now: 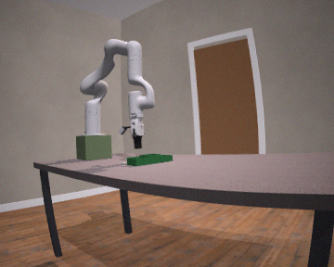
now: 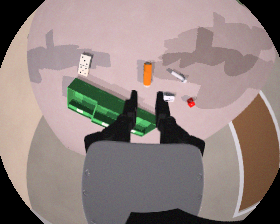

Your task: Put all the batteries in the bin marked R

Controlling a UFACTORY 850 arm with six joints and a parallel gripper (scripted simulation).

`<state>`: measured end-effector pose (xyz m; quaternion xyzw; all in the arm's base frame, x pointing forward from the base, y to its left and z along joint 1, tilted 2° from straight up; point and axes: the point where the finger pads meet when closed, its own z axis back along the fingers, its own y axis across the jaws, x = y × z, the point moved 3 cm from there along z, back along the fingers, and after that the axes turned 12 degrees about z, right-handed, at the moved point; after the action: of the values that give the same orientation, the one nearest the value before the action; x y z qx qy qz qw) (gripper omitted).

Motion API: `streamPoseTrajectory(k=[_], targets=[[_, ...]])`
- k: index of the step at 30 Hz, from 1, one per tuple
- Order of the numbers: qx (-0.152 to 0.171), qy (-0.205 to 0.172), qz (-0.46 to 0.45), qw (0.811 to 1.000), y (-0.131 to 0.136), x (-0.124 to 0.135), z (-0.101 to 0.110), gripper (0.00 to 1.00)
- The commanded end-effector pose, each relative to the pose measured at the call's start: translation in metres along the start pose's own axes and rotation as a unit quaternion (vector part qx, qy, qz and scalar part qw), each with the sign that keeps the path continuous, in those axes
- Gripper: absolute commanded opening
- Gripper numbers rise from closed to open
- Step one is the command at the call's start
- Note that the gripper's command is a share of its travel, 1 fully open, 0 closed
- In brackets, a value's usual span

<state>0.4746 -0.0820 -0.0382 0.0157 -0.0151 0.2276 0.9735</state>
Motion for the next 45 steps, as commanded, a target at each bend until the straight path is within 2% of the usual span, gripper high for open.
streamPoseTrajectory(k=[1, 8, 13, 15, 26, 45], targets=[[0.001, 0.003, 0.0, 1.0, -0.001, 0.001, 0.001, 0.28], [0.001, 0.003, 0.0, 1.0, -0.001, 0.001, 0.001, 0.28], [0.001, 0.003, 0.0, 1.0, -0.001, 0.001, -0.019, 0.28], [0.001, 0.003, 0.0, 1.0, -0.001, 0.001, -0.019, 0.28], [0.001, 0.003, 0.0, 1.0, -0.001, 0.001, -0.061, 0.28], [0.001, 0.003, 0.0, 1.0, 0.0, 0.0, -0.073, 0.28]])
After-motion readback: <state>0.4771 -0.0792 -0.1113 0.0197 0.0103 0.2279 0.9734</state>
